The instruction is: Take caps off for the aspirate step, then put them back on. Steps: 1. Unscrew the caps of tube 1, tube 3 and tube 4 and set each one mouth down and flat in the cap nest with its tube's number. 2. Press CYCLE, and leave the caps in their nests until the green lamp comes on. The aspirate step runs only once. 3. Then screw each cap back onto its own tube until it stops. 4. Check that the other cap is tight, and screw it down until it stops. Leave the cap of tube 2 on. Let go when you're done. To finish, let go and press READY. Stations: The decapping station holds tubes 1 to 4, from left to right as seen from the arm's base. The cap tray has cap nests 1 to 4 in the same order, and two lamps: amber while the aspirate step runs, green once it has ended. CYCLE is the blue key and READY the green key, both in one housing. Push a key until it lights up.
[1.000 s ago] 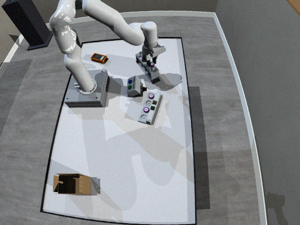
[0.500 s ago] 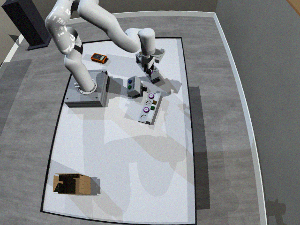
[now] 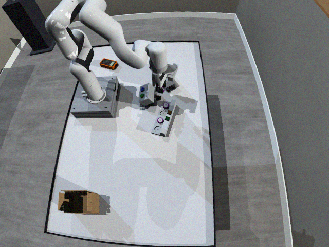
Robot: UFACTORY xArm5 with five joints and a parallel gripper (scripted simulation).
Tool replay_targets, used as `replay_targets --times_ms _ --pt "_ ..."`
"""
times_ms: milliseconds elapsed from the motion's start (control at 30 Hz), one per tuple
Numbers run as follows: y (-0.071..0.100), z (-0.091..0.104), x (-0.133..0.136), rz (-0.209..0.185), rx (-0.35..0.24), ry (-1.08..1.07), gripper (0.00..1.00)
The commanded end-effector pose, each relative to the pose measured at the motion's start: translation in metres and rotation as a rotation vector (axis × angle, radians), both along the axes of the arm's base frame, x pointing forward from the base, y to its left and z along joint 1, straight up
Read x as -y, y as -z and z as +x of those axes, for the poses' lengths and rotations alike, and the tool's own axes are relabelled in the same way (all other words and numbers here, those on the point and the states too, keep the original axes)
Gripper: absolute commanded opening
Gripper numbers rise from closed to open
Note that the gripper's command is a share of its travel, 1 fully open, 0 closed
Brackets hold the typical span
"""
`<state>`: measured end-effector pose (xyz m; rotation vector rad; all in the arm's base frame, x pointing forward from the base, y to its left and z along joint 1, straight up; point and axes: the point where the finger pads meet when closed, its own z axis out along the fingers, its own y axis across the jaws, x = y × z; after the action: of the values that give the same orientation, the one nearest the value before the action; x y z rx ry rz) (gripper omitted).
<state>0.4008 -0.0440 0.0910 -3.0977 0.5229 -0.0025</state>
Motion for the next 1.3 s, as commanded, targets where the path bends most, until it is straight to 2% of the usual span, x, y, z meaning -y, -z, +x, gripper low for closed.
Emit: replay_targets --times_ms 0,333,400,500,800,1200,1267 --pt "-0.001 -0.005 0.035 0.005 0.005 -0.004 0.00" --pt "-0.001 -0.017 0.091 0.005 0.005 -0.004 0.00" --pt "-0.001 -0.017 0.091 0.005 0.005 -0.004 0.00" --pt "-0.001 -0.023 0.115 0.004 0.005 -0.004 0.00" --pt "-0.001 -0.033 0.163 0.004 0.005 -0.004 0.00" --pt "-0.001 -0.033 0.163 0.004 0.005 -0.004 0.00" --pt "0.009 -0.033 0.163 0.004 0.005 -0.004 0.00"
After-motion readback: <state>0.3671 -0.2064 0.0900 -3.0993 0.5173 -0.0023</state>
